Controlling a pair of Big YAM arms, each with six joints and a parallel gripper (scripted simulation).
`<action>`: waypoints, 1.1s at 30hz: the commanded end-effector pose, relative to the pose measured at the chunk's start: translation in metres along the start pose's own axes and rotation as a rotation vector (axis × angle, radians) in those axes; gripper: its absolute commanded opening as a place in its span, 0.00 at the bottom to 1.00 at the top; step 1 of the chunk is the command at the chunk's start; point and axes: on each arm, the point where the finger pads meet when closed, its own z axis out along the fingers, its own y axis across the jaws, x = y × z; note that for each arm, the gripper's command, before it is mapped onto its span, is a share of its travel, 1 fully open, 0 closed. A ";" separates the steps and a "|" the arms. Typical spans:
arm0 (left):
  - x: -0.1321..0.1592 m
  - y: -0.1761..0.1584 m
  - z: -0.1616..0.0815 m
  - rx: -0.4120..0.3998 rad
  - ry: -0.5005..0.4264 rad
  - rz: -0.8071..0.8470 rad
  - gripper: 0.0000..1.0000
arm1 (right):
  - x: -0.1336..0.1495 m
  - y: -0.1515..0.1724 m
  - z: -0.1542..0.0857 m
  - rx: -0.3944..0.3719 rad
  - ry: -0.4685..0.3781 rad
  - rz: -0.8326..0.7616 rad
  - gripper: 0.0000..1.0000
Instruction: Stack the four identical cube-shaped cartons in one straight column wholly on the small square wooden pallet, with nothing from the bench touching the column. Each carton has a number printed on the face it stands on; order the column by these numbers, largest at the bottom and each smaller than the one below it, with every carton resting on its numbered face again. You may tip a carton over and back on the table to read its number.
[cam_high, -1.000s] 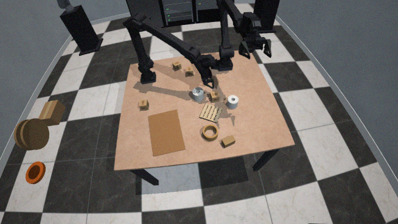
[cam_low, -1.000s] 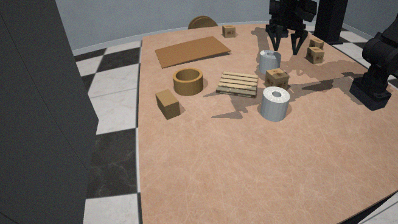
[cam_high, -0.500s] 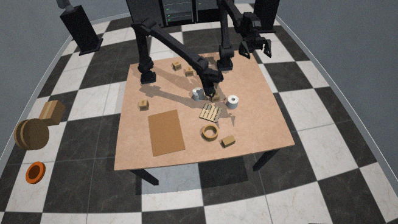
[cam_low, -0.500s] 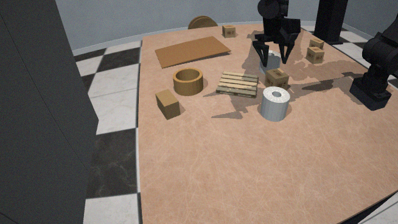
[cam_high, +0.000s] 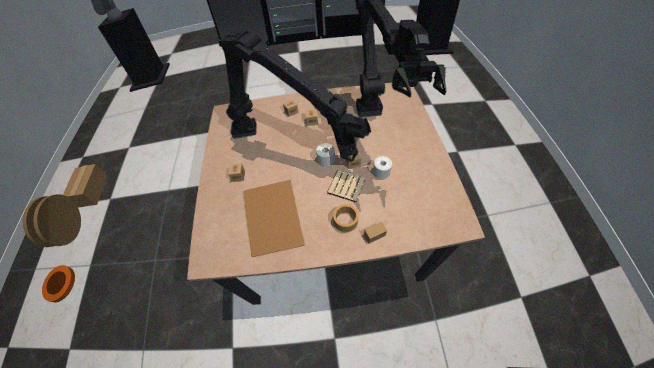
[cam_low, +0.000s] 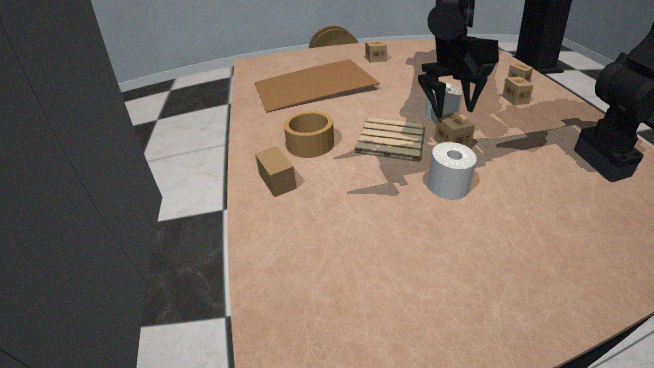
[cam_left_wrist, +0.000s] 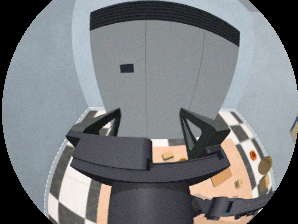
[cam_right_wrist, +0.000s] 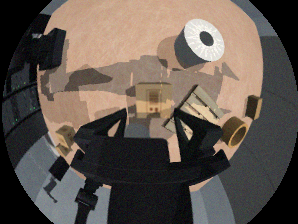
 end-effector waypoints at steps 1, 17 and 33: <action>-0.024 -0.001 0.002 0.001 -0.040 0.010 1.00 | -0.017 -0.011 0.004 0.021 -0.023 -0.016 0.79; -0.024 -0.001 0.002 0.001 -0.040 0.010 1.00 | -0.019 -0.010 0.025 0.020 -0.023 -0.019 0.79; -0.024 -0.001 0.002 0.001 -0.040 0.010 1.00 | -0.020 -0.009 0.046 0.019 -0.023 -0.011 0.79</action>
